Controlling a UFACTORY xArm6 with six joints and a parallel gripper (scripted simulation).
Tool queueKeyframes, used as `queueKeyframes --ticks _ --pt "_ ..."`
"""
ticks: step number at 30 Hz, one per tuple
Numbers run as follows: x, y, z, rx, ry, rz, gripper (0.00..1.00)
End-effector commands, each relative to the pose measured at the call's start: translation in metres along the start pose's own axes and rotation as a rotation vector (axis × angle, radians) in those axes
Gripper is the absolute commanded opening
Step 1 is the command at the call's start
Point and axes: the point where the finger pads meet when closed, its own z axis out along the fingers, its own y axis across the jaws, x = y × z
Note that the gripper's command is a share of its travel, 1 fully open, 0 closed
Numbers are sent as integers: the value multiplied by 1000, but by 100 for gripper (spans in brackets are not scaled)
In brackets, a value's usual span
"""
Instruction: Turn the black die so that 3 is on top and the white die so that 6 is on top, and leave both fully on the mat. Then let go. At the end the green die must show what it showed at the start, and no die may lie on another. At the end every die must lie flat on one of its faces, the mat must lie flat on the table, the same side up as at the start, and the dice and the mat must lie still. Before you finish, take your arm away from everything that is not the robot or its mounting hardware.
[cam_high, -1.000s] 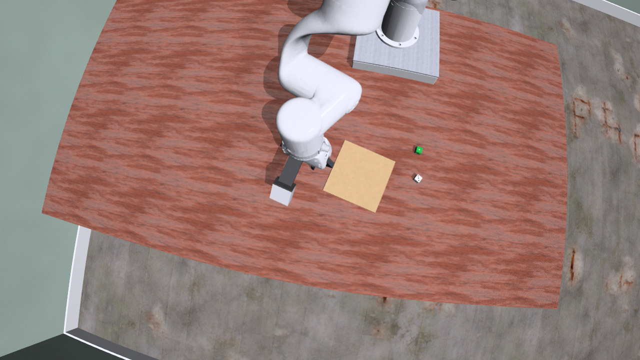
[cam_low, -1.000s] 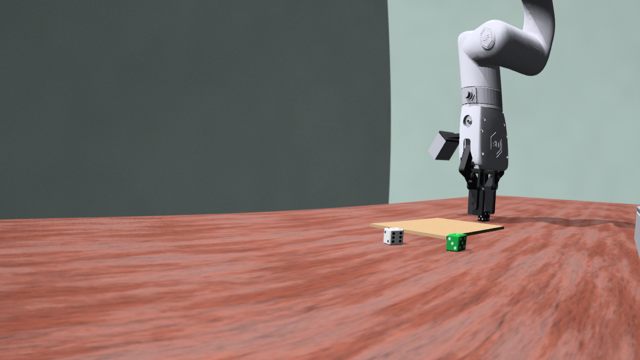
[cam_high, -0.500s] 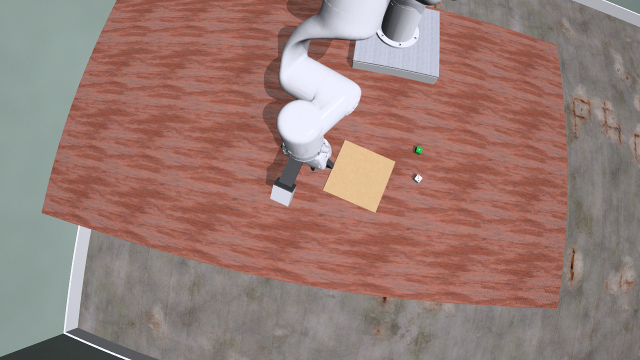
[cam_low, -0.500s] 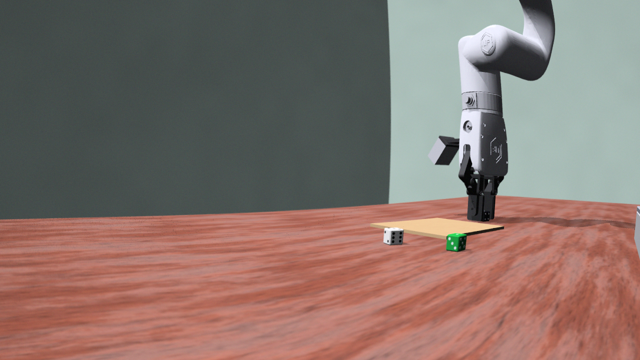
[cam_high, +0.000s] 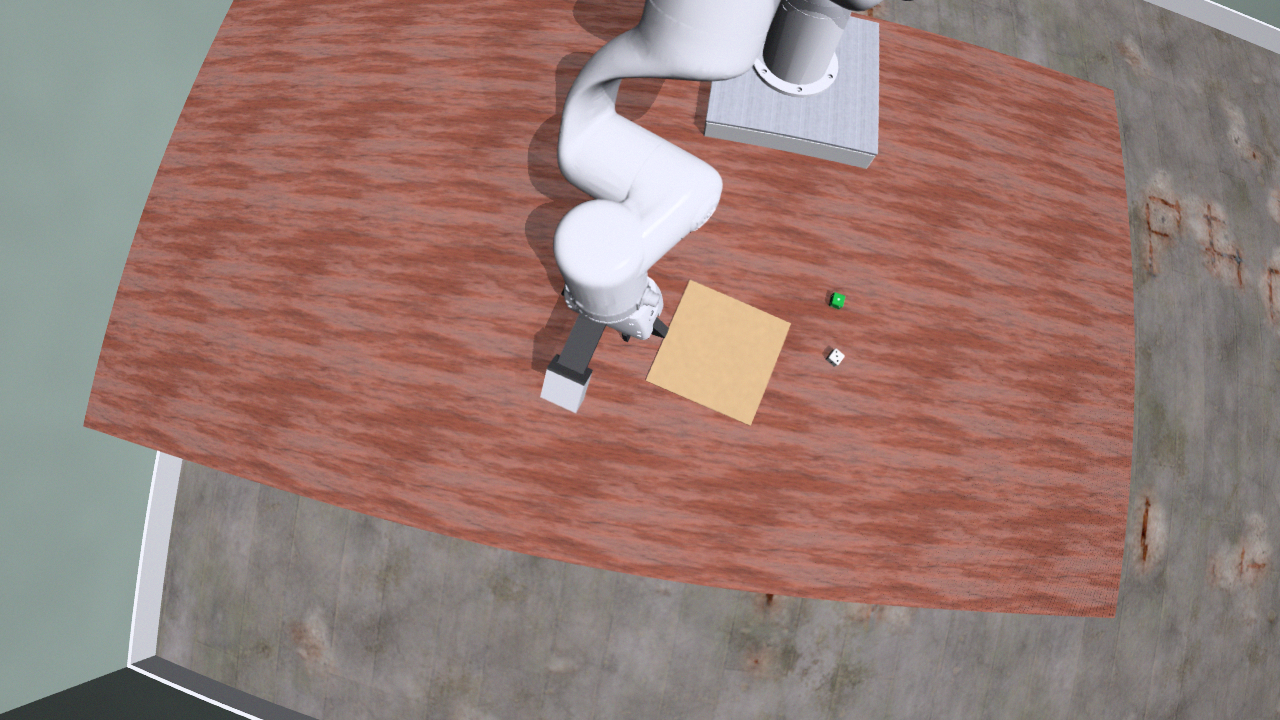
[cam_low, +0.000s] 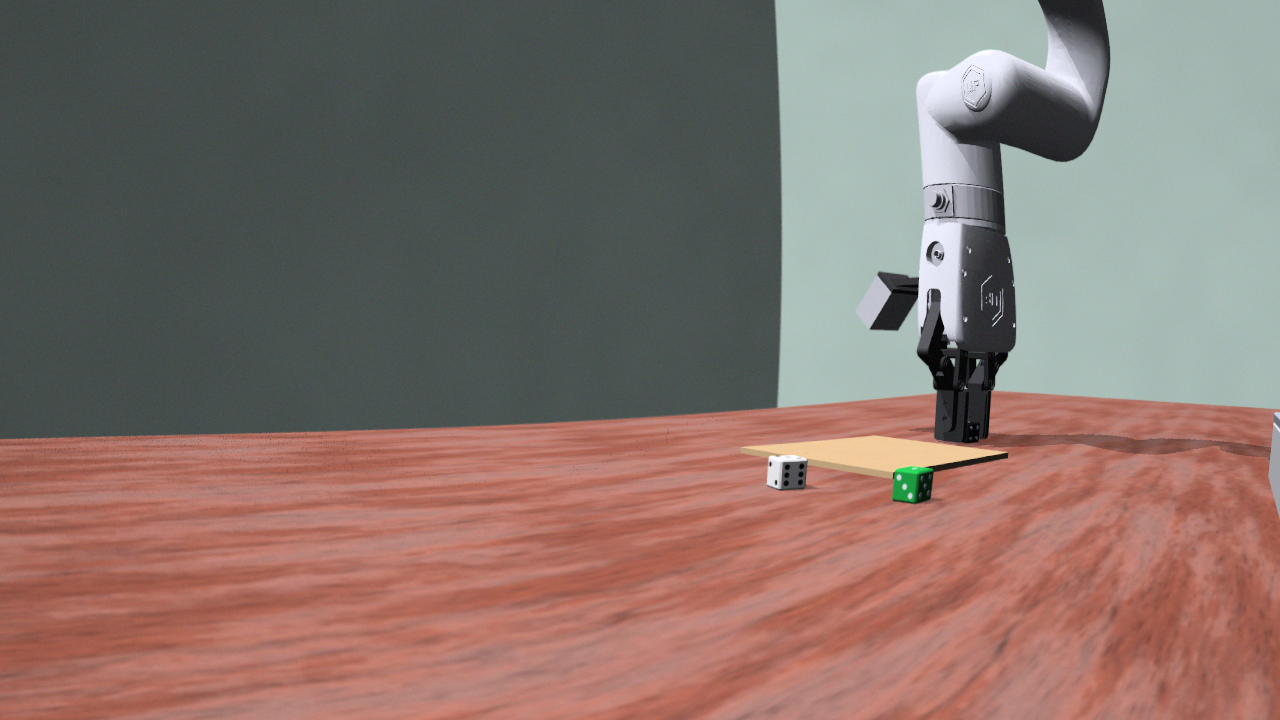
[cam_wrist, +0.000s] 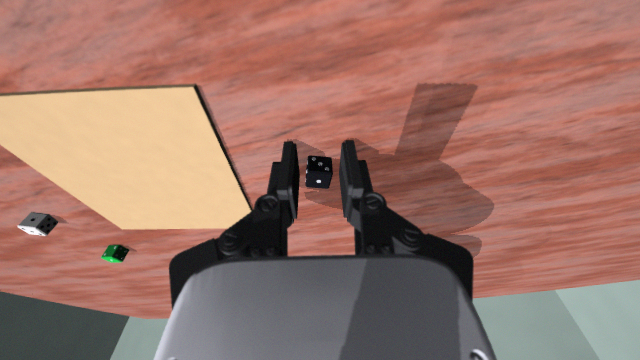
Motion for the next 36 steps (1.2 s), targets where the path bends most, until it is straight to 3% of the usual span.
queueKeyframes --ticks 1,16,17,36 --pt "2 0 -1 -1 4 0 31" --pt "2 0 -1 -1 4 0 31" --pt "2 0 -1 -1 4 0 11" --pt "2 0 -1 -1 4 0 11"
